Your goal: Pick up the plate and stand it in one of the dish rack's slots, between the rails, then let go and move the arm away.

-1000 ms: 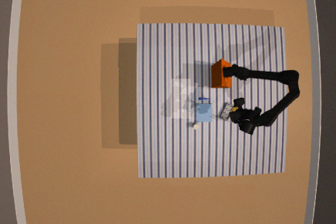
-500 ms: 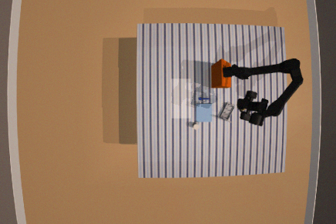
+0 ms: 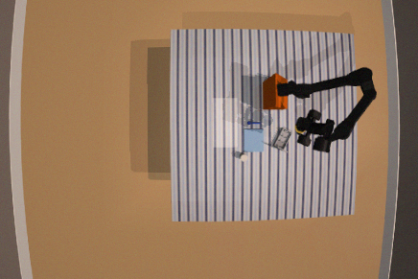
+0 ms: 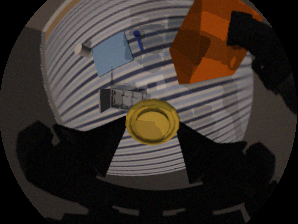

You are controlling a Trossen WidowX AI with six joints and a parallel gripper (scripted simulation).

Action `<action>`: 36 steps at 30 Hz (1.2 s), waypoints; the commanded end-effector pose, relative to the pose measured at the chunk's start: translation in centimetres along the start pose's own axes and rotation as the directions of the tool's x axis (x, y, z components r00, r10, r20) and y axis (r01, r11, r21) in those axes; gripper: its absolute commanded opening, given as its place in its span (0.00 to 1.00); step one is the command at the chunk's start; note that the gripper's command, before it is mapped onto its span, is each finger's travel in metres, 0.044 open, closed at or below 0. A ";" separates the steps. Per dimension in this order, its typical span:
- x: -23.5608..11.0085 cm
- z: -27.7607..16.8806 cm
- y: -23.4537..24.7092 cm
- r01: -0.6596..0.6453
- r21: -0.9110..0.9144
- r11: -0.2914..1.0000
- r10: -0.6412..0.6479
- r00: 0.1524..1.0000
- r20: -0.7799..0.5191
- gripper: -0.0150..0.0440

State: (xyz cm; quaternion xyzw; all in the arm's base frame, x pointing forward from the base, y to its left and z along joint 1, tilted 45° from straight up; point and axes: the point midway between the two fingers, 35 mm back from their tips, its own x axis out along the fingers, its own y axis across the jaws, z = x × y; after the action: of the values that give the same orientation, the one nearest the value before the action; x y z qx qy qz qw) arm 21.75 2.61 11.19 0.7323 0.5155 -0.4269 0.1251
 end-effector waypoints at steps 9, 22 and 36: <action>3.4 2.1 0.5 0.002 -0.180 0.984 0.041 0.972 0.233 0.25; 6.2 3.7 1.9 0.001 -0.405 0.914 0.194 0.877 0.440 0.25; 8.4 4.0 3.7 -0.002 -0.633 0.774 0.440 0.721 0.536 0.25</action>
State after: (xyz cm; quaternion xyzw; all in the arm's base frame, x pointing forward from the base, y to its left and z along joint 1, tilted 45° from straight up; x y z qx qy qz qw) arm 23.71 3.94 1.91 0.5294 0.4592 -0.4555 0.5489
